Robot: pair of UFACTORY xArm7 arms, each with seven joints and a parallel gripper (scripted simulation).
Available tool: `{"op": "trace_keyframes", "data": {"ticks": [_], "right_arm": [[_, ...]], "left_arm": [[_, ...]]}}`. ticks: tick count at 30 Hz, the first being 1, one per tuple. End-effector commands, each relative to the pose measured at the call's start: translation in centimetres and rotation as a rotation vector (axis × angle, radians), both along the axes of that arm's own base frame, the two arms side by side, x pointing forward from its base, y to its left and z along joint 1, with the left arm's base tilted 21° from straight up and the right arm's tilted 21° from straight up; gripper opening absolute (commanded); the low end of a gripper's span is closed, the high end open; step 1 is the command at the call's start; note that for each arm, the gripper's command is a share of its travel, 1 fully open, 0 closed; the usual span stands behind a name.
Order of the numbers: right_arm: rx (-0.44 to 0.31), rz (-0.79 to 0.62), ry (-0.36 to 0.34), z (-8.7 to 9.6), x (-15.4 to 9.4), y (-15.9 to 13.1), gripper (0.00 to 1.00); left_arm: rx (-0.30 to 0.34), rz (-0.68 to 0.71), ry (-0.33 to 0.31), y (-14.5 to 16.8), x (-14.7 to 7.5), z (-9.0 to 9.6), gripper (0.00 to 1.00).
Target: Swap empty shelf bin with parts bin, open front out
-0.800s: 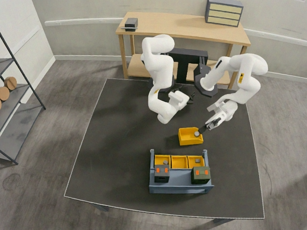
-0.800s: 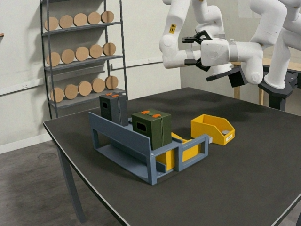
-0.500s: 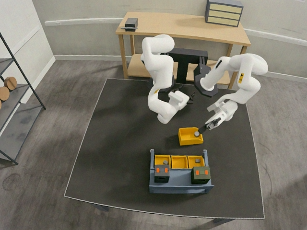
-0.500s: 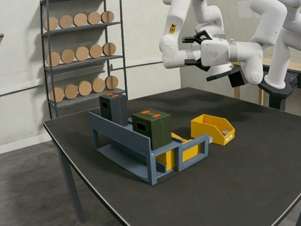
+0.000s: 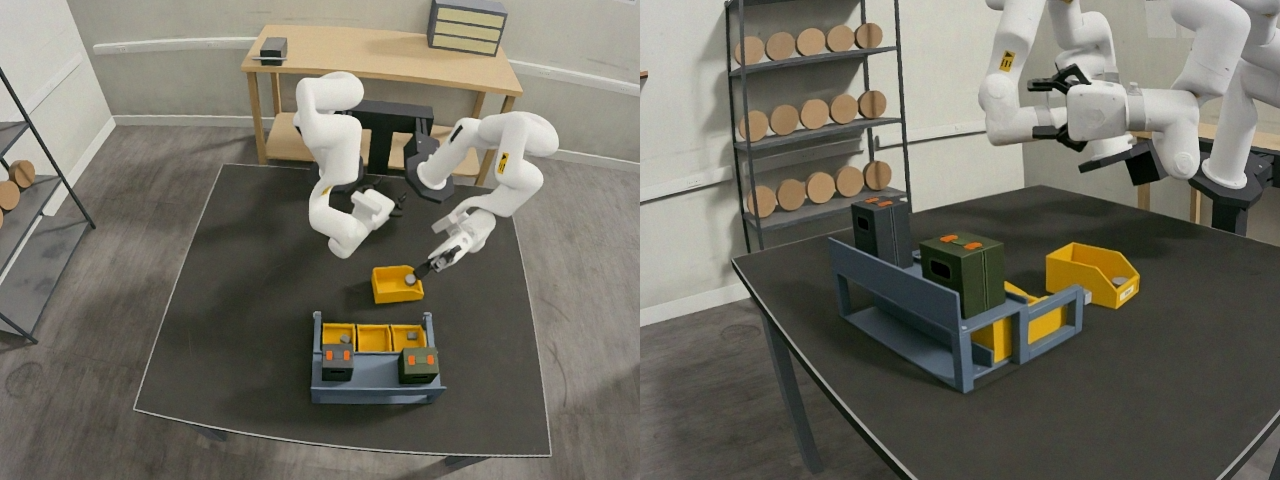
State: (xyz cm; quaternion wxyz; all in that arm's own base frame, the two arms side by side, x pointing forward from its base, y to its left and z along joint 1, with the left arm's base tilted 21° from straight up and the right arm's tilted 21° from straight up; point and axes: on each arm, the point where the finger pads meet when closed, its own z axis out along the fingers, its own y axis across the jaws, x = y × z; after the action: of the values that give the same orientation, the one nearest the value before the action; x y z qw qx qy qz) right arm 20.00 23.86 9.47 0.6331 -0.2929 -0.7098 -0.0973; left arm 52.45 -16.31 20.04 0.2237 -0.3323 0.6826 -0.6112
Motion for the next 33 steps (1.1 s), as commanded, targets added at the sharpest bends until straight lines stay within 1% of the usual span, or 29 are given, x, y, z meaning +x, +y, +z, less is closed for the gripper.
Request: {"op": "trace_keyframes", "data": {"ticks": [1,5,8,10,11,14,18,20,25,27,29,33], "right_arm": [[0.0,0.003,-0.004,0.0,0.0,0.0,1.0],[-0.005,0.006,-0.009,-0.1,0.0,0.0,1.0],[-0.012,0.01,-0.016,-0.3,0.0,-0.1,1.0],[-0.012,0.01,-0.016,-0.3,0.0,-0.1,1.0],[-0.015,0.012,-0.019,-0.4,0.0,-0.1,1.0],[-0.025,0.019,-0.029,-0.7,0.0,-0.2,1.0],[-0.044,0.031,-0.049,-1.2,0.0,-0.5,1.0],[-0.056,0.038,-0.061,-1.5,0.1,-0.6,1.0],[-0.091,0.062,-0.099,-2.5,0.1,-1.1,1.0],[-0.091,0.062,-0.099,-2.5,0.1,-1.1,1.0],[-0.107,0.074,-0.117,-2.9,0.2,-1.4,1.0],[-0.144,0.101,-0.16,-3.8,0.4,-1.9,1.0]], "left_arm": [[0.004,0.013,0.004,0.4,0.3,0.1,1.0],[0.016,0.049,0.024,1.7,1.1,0.1,1.0],[0.029,0.095,0.049,3.3,2.0,0.0,1.0],[0.029,0.095,0.049,3.3,2.0,0.0,1.0],[0.034,0.115,0.059,4.0,2.4,0.0,1.0],[0.049,0.187,0.096,6.7,3.6,0.0,1.0],[0.065,0.319,0.161,11.6,5.3,0.1,1.0],[0.068,0.37,0.185,13.6,5.8,0.2,1.0],[0.069,0.492,0.241,18.3,6.5,0.5,1.0],[0.069,0.492,0.241,18.3,6.5,0.5,1.0],[0.063,0.587,0.282,21.9,6.8,0.9,1.0],[0.051,0.684,0.322,25.6,6.8,1.3,1.0]]}}
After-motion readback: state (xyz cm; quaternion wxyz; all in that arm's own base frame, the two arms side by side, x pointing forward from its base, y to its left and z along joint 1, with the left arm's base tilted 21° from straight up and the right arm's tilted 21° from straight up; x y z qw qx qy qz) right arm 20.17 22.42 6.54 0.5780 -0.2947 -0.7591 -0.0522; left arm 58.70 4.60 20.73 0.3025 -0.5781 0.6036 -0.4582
